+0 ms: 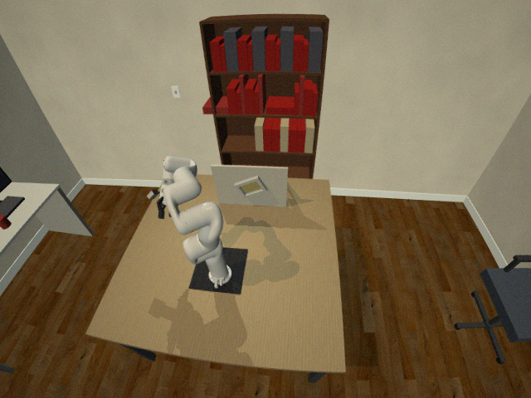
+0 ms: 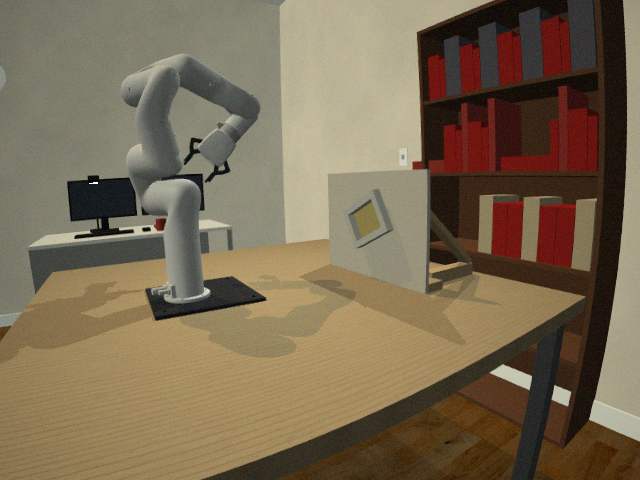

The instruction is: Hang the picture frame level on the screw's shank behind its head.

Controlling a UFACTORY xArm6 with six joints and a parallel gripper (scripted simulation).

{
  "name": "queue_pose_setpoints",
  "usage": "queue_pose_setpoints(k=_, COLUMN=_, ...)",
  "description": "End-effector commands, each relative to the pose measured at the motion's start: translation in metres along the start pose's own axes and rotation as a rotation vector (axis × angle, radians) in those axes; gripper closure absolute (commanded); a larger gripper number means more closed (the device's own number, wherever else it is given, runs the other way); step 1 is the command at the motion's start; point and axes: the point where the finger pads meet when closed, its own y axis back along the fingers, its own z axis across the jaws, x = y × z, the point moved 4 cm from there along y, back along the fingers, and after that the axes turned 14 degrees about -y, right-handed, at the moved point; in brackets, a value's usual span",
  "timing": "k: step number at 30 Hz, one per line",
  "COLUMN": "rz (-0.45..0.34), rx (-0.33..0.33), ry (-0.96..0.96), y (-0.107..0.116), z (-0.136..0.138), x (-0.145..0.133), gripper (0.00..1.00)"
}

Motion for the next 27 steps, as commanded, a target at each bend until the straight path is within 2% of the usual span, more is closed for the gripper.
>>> queue_pose_setpoints(k=1, rz=0.080, rx=0.099, ry=0.034, y=-0.001, z=0.000, x=0.013, gripper=0.00)
queue_pose_setpoints(k=4, rz=0.098, rx=0.118, ry=0.039, y=0.000, z=0.000, x=0.016, gripper=0.00)
queue_pose_setpoints(k=7, rz=0.159, rx=0.180, ry=0.057, y=0.001, z=0.001, x=0.024, gripper=0.00)
queue_pose_setpoints(k=13, rz=0.317, rx=0.311, ry=0.087, y=0.011, z=0.007, x=0.043, gripper=0.00)
queue_pose_setpoints(k=19, rz=0.523, rx=0.438, ry=0.105, y=0.029, z=0.021, x=0.062, gripper=0.00)
queue_pose_setpoints(k=21, rz=0.523, rx=0.438, ry=0.105, y=0.029, z=0.021, x=0.062, gripper=0.00)
queue_pose_setpoints(k=27, rz=0.771, rx=0.543, ry=0.102, y=0.055, z=0.045, x=0.076, gripper=0.00)
